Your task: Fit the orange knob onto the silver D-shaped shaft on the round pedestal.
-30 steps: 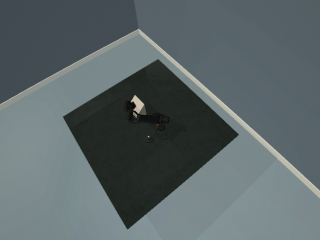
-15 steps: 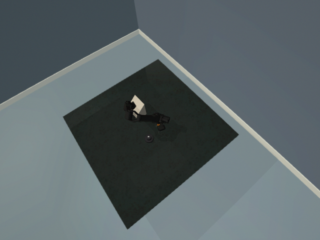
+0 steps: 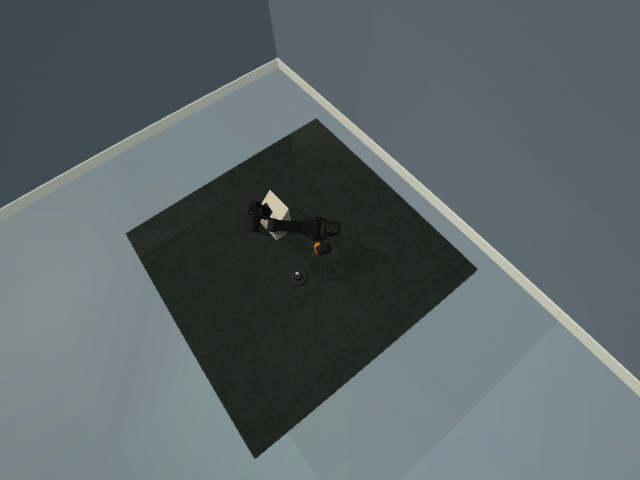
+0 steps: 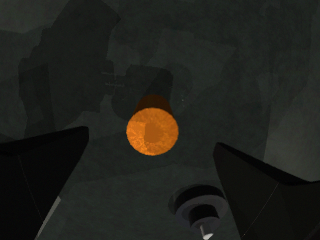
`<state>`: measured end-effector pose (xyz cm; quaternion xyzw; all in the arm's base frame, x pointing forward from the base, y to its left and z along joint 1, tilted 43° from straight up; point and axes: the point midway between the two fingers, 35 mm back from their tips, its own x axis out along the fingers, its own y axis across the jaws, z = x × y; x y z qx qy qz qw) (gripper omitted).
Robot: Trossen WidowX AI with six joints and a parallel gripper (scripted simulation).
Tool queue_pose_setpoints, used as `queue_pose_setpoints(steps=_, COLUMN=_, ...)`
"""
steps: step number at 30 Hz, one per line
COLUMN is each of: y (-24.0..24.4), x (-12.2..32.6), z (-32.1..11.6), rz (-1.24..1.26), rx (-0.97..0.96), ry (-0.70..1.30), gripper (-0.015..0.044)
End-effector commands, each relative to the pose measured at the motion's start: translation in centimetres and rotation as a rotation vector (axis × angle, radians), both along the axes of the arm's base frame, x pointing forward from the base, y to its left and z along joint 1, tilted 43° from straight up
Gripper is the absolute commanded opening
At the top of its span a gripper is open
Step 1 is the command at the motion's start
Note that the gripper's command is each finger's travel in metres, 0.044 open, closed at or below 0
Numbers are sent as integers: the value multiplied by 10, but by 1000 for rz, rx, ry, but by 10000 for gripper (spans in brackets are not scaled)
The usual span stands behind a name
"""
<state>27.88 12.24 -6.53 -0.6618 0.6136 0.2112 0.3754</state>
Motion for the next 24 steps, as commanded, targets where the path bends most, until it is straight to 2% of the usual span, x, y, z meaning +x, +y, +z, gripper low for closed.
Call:
queue_pose_setpoints(steps=1, y=5, x=-1, z=10, rz=-14, rx=4, ry=-4, gripper=440)
queue_pose_setpoints(steps=24, y=-20, x=6, z=-19, rz=-14, rx=4, ry=-5, gripper=440)
